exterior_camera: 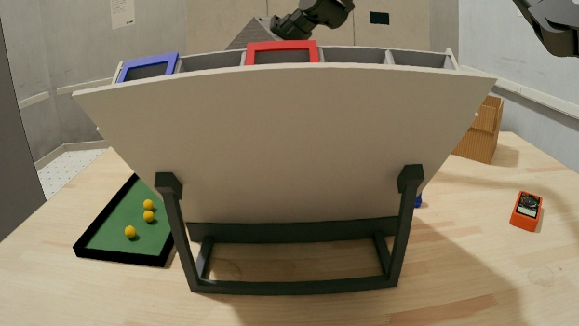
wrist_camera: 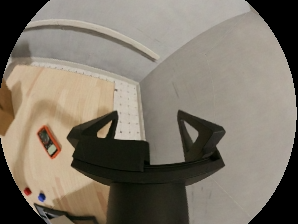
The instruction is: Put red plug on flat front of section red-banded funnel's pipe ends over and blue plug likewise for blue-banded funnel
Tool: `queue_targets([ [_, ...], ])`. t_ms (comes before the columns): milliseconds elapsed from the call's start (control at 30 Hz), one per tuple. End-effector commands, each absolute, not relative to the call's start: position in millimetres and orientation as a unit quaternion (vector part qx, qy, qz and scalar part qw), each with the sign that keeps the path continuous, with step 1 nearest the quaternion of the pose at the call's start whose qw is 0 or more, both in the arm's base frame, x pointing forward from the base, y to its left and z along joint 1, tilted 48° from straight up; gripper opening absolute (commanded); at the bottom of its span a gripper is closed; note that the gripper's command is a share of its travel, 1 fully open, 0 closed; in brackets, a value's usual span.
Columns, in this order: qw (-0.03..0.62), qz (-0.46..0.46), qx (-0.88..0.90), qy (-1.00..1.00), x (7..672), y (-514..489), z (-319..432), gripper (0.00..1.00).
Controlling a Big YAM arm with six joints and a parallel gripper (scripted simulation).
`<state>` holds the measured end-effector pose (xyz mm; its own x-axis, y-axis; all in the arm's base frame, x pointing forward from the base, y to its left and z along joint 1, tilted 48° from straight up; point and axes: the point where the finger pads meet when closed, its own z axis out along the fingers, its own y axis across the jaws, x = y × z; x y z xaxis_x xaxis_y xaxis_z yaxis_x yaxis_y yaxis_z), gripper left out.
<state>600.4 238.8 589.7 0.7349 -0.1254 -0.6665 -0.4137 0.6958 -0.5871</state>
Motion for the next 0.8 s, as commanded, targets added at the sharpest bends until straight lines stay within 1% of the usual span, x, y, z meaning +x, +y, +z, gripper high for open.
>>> queue_targets([
  [0, 0.856, 0.079, -0.377, 0.345, 595, 234, 603, 1.0],
  [533, 0.856, 0.079, -0.377, 0.345, 595, 234, 603, 1.0],
  [767, 0.856, 0.079, -0.377, 0.345, 574, 206, 634, 1.0],
])
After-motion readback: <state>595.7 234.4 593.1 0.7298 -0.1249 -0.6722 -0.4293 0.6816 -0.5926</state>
